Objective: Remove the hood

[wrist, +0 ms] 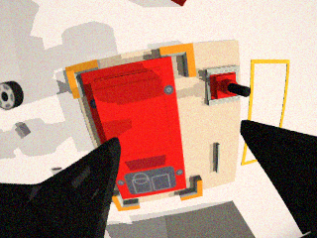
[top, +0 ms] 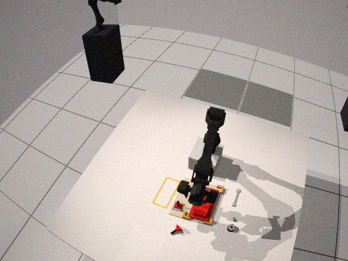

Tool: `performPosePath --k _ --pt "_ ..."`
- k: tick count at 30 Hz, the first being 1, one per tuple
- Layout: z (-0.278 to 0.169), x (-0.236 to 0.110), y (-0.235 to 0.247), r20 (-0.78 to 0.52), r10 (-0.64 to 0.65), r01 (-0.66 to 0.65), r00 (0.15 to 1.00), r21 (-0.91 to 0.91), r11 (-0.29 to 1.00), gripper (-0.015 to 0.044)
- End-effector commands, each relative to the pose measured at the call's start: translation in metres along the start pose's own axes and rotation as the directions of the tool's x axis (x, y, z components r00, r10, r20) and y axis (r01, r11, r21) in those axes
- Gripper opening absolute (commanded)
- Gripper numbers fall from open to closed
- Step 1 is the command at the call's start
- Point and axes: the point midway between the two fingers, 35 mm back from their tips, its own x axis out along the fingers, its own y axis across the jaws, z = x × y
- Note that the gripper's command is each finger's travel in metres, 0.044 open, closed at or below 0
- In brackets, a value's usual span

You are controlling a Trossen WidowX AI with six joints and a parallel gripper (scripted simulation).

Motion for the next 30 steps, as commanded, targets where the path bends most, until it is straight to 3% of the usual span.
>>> performPosePath --k 1,30 --pt "0.000 0.000 0.034 -0.051 0.072 -0.074 0.996 -0.025 0.997 0.0440" --pt "-0.005 0.020 0.038 -0.051 0.073 -0.074 0.996 -0.025 0.997 0.0440"
